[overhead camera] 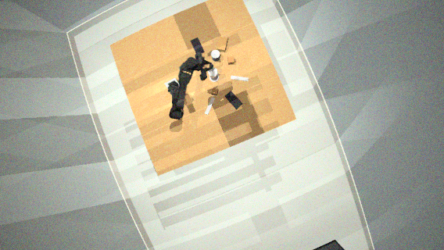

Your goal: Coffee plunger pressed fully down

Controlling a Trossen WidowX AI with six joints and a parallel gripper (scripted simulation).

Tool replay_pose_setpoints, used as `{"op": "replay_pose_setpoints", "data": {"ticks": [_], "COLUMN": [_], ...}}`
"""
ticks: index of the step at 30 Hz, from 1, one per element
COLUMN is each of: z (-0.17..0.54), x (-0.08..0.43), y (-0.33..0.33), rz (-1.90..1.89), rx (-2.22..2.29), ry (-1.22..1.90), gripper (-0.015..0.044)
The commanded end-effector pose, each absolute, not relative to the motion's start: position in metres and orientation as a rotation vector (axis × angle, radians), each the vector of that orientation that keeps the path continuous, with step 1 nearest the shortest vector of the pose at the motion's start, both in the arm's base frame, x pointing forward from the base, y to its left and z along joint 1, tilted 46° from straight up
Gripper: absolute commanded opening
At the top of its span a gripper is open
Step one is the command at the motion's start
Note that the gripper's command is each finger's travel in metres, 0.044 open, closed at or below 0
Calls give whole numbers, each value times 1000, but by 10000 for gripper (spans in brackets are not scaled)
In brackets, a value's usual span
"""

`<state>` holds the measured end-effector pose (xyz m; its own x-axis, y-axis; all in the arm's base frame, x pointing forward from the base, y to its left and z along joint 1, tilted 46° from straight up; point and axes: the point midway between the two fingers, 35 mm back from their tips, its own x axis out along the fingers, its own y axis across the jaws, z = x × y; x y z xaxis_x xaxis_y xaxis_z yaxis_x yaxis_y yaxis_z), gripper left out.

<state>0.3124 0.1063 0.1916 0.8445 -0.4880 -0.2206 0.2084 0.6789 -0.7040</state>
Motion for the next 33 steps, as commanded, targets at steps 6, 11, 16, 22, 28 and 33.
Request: {"op": "replay_pose_setpoints", "data": {"ticks": [6,11,16,22,28,33], "z": [185,178,172,164,157,151], "x": [314,316,317,319,320,321], "y": [101,96,91,85,79,73], "rz": [-402,-401,-401,-400,-400,-399], "rx": [-725,-723,-722,-720,-720,-719], "ry": [418,421,423,426,427,427], "gripper": [126,126,126,126,126,126]}}
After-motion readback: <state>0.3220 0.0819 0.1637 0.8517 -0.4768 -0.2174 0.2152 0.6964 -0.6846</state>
